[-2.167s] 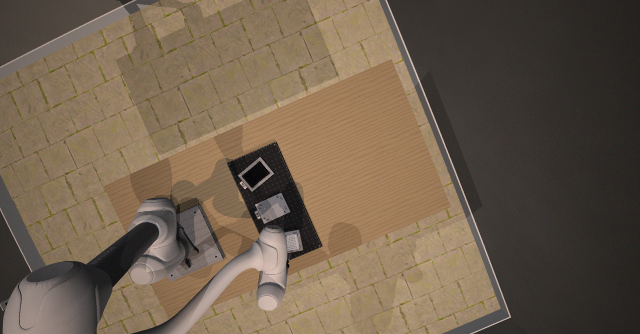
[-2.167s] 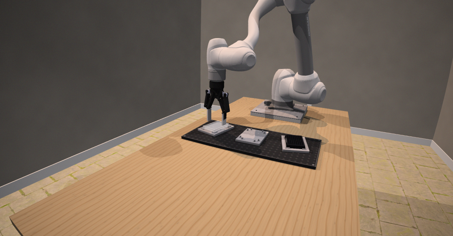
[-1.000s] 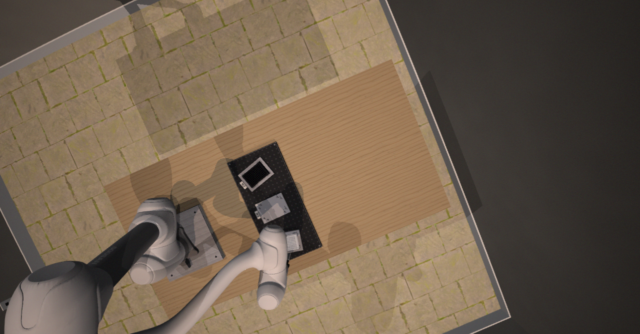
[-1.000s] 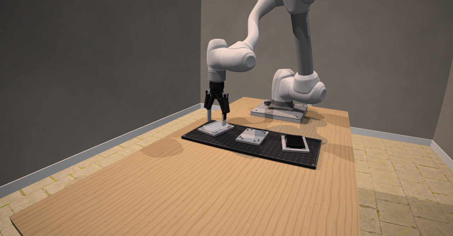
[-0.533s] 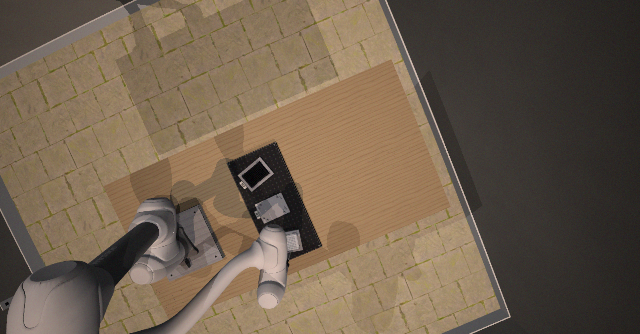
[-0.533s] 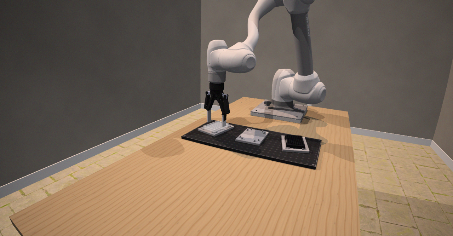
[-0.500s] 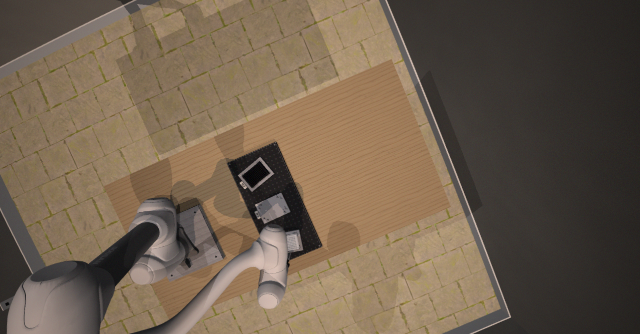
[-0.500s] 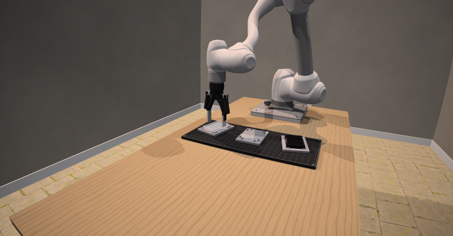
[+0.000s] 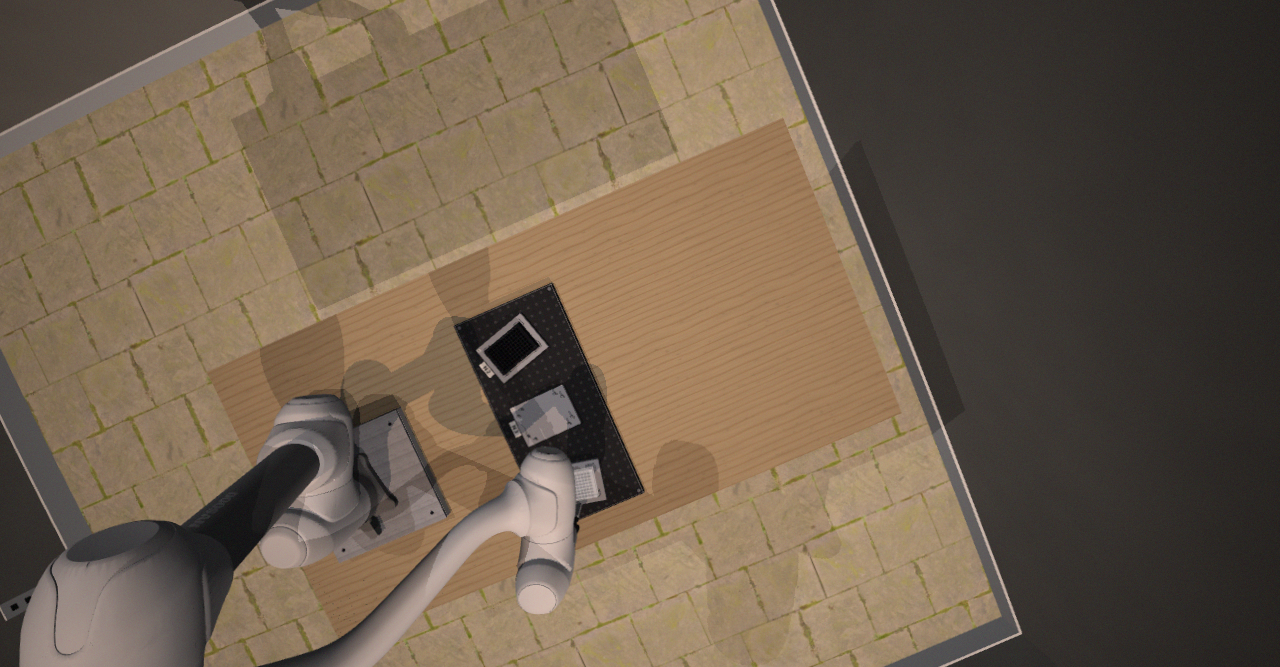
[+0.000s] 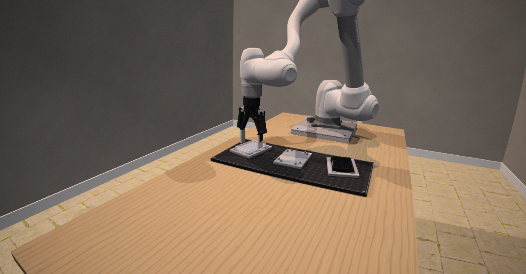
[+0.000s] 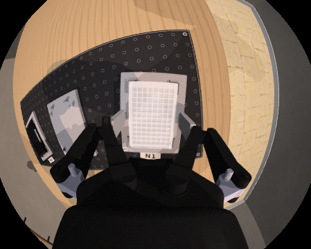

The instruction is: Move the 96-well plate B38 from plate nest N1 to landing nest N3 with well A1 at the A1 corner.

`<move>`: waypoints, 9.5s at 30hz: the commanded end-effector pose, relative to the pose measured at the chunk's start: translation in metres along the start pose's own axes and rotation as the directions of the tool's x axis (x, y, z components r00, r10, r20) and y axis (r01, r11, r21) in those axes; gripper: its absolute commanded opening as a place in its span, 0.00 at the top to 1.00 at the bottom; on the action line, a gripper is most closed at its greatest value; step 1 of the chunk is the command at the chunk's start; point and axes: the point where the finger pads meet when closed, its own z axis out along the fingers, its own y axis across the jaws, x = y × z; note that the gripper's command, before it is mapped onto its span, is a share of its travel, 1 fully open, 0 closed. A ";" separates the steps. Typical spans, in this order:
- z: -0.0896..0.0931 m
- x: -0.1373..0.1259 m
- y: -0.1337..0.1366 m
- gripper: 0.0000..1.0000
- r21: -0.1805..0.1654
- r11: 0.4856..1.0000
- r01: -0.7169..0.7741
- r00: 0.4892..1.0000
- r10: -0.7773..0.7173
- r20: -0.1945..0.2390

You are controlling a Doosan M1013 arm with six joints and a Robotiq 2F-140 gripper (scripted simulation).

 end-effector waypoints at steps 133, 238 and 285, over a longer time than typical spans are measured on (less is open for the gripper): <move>0.005 0.000 0.000 1.00 0.000 1.000 0.000 1.000 0.000 0.000; -0.041 -0.007 -0.041 1.00 0.000 0.971 0.238 0.971 -0.238 0.000; -0.041 -0.038 -0.209 1.00 0.000 0.971 0.238 0.971 -0.238 0.000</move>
